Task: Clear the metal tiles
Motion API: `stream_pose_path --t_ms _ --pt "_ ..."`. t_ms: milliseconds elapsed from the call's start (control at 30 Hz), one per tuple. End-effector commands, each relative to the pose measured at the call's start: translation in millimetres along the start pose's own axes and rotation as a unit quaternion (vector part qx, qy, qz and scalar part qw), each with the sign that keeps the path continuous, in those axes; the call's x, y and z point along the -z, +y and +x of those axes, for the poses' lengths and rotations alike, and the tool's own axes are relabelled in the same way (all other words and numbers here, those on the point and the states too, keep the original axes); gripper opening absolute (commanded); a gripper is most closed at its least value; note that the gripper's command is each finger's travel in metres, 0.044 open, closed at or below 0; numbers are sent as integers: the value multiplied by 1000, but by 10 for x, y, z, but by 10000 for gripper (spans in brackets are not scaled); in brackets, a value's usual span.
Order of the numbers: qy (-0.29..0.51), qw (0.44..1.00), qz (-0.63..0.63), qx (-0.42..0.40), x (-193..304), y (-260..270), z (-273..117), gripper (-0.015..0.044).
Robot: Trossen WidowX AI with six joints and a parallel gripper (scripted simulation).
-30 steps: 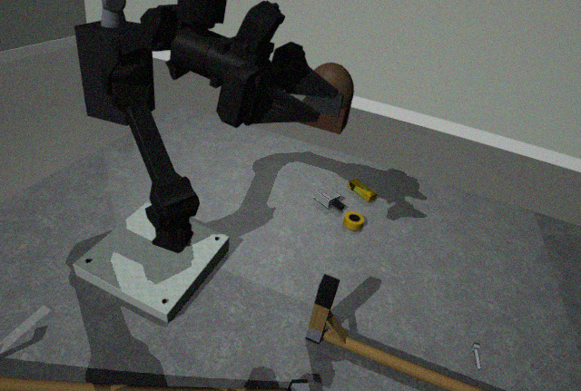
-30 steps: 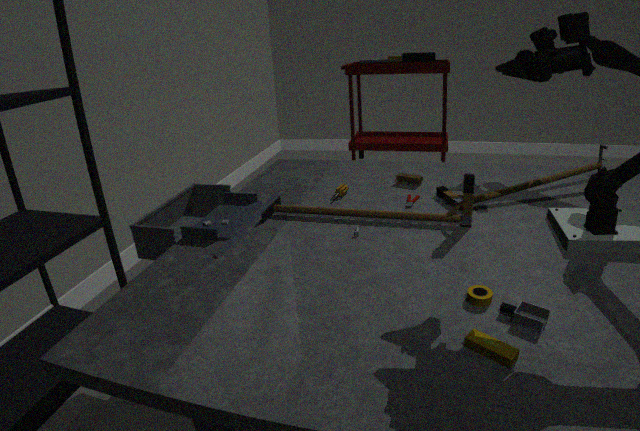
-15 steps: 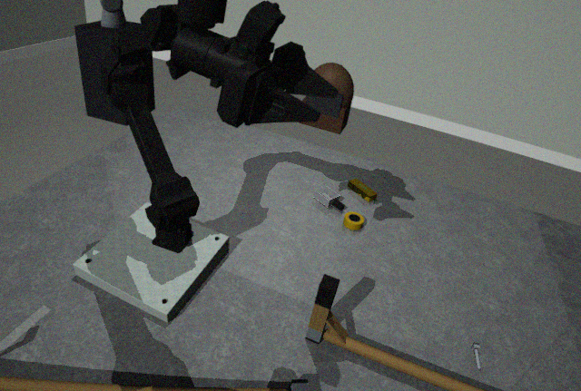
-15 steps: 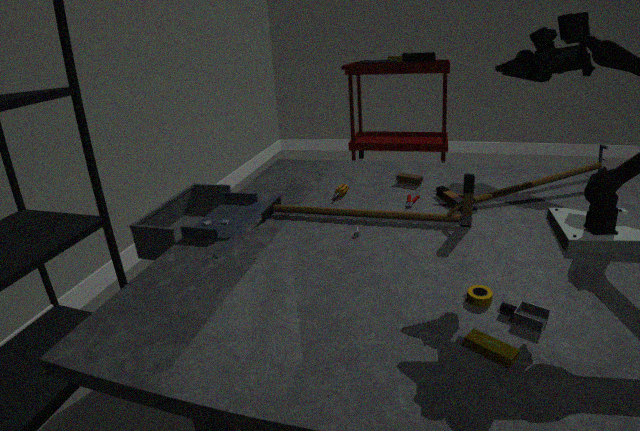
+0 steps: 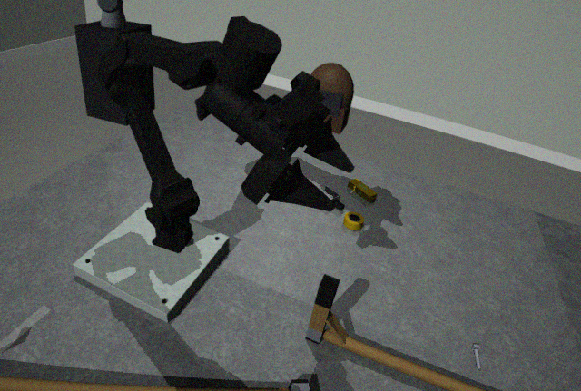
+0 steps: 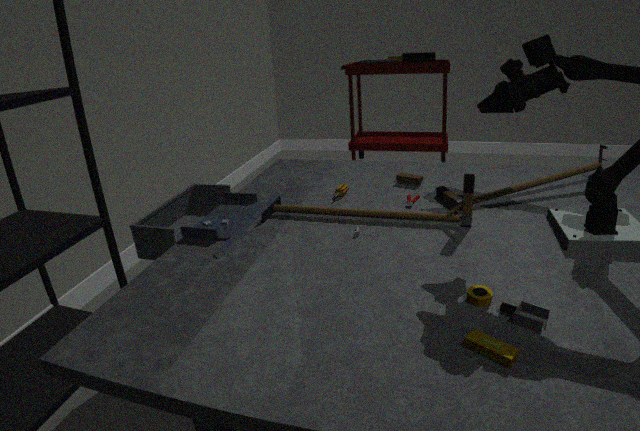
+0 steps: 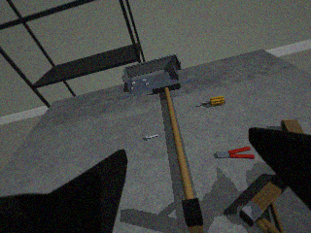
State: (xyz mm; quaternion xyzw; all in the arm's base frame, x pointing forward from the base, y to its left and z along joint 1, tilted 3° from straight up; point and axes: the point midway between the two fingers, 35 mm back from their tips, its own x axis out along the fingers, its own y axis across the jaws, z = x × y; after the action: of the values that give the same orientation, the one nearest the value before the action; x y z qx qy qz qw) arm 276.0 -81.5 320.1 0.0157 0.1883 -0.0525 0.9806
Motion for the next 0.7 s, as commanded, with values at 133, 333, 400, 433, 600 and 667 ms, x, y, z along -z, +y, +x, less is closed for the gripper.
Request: stream_pose_path --t_ms 133,333,400,433,600,667 --pt "81 997 3 11 482 -42 376 440" --pt "142 990 0 18 864 -42 597 440" --pt "163 986 -2 21 996 -37 658 440" --pt "173 985 -4 22 1062 -35 686 440" --pt "224 974 -13 29 1400 -16 802 440" --pt "237 971 -16 30 1491 -10 826 440"
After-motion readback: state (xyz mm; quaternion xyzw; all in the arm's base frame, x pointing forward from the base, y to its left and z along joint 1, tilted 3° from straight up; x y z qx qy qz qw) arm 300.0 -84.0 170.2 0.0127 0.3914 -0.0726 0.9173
